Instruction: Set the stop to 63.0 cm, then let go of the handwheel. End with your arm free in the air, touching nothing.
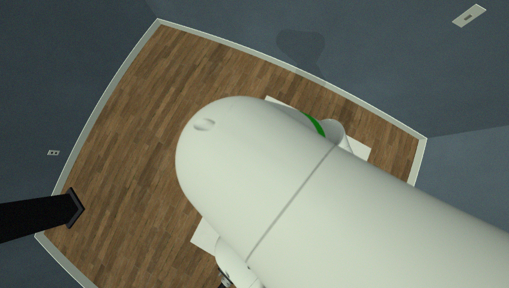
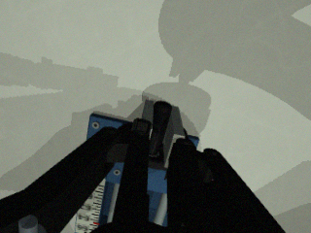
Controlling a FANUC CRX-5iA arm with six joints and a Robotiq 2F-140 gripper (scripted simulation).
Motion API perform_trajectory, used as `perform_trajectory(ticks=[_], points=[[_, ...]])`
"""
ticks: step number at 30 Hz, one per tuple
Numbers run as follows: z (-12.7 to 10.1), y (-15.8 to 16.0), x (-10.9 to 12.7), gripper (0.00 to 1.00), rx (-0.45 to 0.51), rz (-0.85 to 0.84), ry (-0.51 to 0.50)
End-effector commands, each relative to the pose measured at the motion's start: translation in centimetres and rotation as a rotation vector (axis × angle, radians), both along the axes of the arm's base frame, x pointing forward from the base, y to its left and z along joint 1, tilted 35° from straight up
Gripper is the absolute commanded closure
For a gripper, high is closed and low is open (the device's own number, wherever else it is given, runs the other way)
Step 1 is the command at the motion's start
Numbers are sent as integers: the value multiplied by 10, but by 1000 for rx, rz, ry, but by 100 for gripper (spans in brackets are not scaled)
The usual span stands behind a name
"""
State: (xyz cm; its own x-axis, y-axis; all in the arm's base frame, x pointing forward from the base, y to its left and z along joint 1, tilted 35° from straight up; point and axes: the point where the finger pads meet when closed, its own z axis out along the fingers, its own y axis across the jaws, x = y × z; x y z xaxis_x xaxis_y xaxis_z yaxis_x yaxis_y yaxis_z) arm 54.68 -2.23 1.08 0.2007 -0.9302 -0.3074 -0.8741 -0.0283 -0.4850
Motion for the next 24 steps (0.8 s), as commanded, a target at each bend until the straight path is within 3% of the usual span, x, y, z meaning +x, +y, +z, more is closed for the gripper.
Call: perform_trajectory(ticks=[1, 24], points=[[-2, 0, -4, 96, 0, 0, 1], [-15, 1, -18, 96, 0, 0, 0]])
